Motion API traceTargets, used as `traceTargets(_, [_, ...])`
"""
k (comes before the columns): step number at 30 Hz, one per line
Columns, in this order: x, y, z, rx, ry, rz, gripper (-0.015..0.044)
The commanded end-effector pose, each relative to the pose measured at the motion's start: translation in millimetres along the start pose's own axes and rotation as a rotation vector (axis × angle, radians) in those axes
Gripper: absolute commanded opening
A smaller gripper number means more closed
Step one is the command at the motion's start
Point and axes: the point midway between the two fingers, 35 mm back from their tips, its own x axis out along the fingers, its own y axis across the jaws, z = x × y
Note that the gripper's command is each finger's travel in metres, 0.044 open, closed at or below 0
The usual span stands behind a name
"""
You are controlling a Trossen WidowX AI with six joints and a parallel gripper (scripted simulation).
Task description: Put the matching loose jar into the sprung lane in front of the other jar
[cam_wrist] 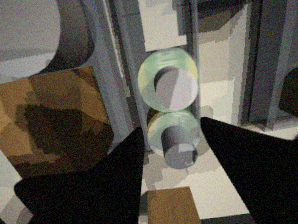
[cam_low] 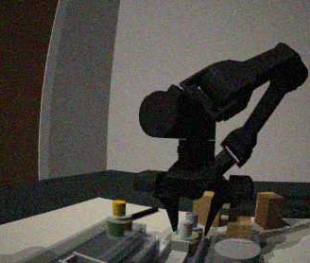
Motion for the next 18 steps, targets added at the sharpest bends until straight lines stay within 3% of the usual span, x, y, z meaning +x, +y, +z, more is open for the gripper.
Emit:
traceTargets(1, [-1, 0, 0, -0.004, 0.001, 0.001, 0.0293])
traceTargets(18, [-21, -1, -14, -0.004, 0.001, -0.001, 0.0293])
